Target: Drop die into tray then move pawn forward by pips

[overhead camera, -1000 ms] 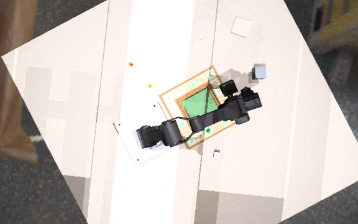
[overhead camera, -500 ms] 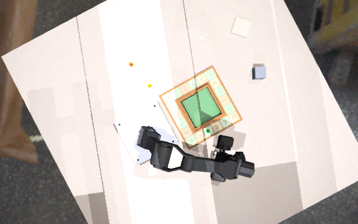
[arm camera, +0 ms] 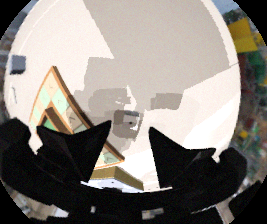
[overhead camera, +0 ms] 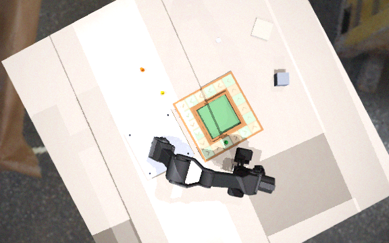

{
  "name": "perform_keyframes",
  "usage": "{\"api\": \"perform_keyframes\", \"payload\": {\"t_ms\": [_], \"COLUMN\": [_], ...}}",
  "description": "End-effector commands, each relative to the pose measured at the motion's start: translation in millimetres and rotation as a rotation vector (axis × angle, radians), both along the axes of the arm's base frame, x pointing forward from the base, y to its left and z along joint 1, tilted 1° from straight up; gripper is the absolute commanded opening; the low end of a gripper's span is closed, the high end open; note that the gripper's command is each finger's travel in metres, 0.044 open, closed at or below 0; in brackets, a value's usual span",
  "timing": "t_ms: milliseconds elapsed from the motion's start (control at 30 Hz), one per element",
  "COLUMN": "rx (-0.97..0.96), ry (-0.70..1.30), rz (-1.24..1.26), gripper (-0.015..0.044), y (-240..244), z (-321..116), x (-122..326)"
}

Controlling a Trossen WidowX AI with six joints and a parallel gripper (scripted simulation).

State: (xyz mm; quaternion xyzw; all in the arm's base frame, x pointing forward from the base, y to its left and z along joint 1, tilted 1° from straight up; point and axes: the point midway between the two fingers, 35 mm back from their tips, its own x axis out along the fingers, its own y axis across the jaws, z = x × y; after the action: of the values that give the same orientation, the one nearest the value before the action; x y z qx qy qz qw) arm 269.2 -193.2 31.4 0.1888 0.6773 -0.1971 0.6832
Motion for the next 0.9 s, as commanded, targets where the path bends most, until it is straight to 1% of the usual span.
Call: {"api": "perform_keyframes", "payload": {"t_ms": [0, 533, 733, 867], "rx": [0.0, 0.0, 0.0, 0.0], "ry": [0.007, 0.007, 0.007, 0.007], "rz": [-0.004, -0.004, -0.004, -0.004], "gripper": [0.0275, 0.0275, 0.0118, 0.0091], "y": [0, 0, 0, 0], "z": [-7, -30, -30, -30], "x": [-2, -2, -2, -2]}}
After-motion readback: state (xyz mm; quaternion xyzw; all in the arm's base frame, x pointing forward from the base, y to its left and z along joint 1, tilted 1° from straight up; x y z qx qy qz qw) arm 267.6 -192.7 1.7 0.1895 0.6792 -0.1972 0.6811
